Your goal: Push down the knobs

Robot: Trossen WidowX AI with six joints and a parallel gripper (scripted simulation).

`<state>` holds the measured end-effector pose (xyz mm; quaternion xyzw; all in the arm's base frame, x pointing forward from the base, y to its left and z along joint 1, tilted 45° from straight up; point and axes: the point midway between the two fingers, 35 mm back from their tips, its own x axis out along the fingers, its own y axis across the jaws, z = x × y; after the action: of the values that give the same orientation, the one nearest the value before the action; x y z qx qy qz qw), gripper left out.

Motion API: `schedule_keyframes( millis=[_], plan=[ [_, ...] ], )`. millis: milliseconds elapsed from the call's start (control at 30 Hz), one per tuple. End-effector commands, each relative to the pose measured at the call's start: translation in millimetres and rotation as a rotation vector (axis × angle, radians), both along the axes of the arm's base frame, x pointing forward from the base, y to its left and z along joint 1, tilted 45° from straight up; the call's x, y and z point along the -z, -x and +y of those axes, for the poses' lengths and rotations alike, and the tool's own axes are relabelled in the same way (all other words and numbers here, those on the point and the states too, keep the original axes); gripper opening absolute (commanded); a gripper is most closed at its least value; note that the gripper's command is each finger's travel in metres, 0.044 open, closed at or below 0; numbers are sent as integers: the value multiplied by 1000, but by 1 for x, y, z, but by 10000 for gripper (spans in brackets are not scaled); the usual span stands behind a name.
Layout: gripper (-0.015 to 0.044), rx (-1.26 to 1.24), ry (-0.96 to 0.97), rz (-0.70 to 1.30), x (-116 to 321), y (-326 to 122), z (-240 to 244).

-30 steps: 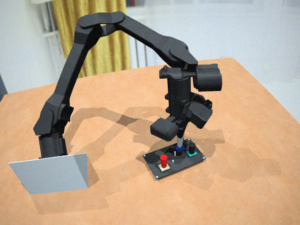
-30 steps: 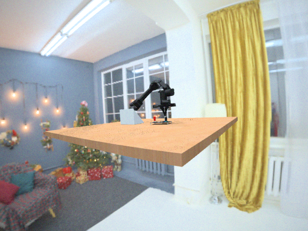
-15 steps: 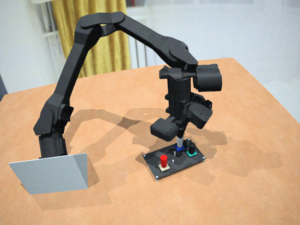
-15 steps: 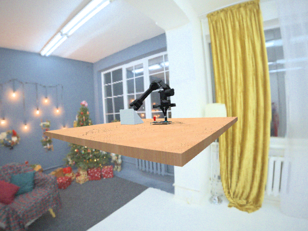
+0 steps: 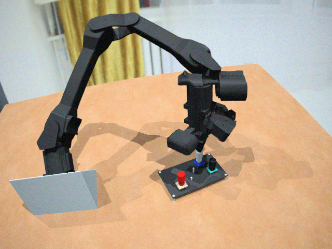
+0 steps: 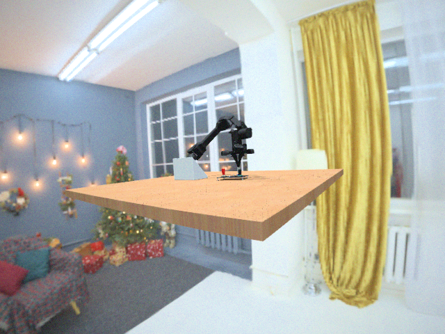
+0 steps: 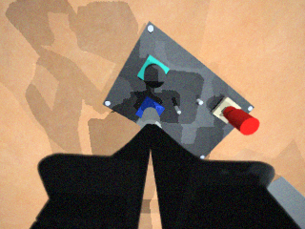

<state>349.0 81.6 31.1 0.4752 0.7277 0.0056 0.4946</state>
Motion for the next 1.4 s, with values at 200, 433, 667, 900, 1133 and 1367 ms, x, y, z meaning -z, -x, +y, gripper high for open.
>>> schedule_keyframes(
  millis=[200,433,667,900,1133,1367],
  plan=[
    [26,0,-3,3,-6,-1,-6],
    [210,0,-3,3,-6,-1,-6],
    [394,1,15,5,0,68,-50],
    [440,-7,4,9,7,156,-69],
    [440,-7,4,10,7,159,-69],
    [440,-7,4,10,7,159,-69]
  ],
)
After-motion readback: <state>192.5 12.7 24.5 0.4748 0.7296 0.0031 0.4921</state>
